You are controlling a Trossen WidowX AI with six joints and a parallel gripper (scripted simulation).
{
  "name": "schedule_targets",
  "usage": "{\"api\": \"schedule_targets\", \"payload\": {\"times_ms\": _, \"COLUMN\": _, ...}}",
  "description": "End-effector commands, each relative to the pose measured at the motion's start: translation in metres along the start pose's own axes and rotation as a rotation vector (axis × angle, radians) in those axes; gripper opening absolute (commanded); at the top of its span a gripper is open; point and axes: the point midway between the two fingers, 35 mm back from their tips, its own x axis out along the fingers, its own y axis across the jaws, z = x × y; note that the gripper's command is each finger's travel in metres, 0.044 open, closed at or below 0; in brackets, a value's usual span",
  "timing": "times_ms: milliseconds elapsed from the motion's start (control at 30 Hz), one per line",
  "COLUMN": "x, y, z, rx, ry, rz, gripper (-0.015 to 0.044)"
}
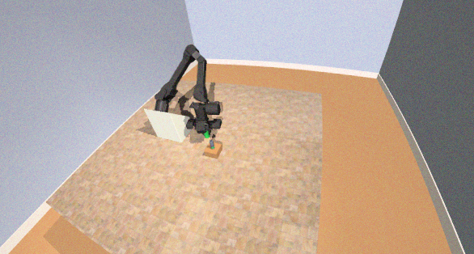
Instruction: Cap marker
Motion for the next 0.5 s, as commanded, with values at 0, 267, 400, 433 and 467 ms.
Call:
{"api": "schedule_targets", "payload": {"times_ms": 0, "x": -0.003, "y": 0.0, "z": 0.001, "rx": 0.003, "ry": -0.005, "rz": 0.0, "gripper": 0.0008}}
{"api": "schedule_targets", "payload": {"times_ms": 267, "x": -0.019, "y": 0.002, "z": 0.002, "rx": 0.003, "ry": -0.008, "rz": 0.0, "gripper": 0.0}}
{"api": "schedule_targets", "payload": {"times_ms": 400, "x": -0.027, "y": 0.002, "z": 0.002, "rx": 0.003, "ry": -0.009, "rz": 0.0, "gripper": 0.0}}
{"api": "schedule_targets", "payload": {"times_ms": 433, "x": -0.029, "y": 0.002, "z": 0.002, "rx": 0.003, "ry": -0.009, "rz": 0.0, "gripper": 0.0}}
{"api": "schedule_targets", "payload": {"times_ms": 467, "x": -0.031, "y": 0.002, "z": 0.002, "rx": 0.003, "ry": -0.009, "rz": 0.0, "gripper": 0.0}}
